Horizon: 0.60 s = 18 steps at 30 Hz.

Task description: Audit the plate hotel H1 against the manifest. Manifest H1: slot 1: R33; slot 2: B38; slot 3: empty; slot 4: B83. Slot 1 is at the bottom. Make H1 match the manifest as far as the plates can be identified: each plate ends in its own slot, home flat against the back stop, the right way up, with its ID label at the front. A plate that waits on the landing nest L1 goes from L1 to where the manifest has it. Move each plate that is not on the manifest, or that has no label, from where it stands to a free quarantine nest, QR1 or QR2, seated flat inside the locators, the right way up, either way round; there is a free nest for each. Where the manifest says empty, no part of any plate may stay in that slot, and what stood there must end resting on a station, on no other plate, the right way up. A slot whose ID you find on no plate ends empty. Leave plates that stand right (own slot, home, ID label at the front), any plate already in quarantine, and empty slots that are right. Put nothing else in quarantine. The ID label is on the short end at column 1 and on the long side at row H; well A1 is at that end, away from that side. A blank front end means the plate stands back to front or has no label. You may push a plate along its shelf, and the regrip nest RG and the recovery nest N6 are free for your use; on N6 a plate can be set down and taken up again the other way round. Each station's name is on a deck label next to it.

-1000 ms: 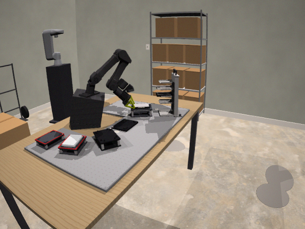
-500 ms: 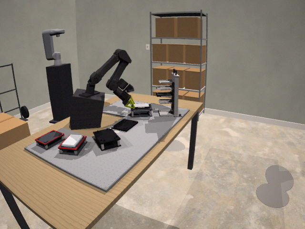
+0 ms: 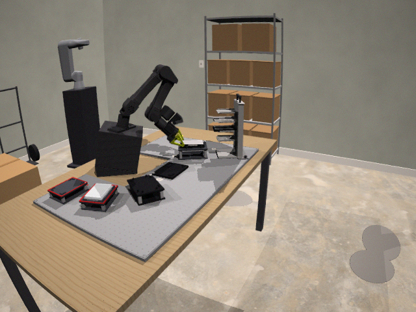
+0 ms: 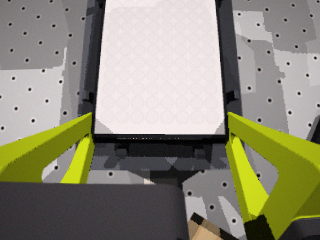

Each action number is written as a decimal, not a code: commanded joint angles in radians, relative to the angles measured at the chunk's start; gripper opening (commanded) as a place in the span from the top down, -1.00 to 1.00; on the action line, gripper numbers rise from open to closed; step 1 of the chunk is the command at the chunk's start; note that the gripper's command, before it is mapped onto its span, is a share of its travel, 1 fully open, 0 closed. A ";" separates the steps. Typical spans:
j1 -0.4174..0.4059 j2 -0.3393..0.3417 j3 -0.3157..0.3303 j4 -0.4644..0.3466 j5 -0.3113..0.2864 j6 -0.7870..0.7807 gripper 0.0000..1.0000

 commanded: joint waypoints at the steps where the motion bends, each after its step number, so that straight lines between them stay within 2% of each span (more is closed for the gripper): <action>1: 0.005 -0.026 -0.022 -0.019 0.007 0.003 -0.72; 18: 0.016 -0.120 -0.043 -0.093 0.013 0.007 -0.72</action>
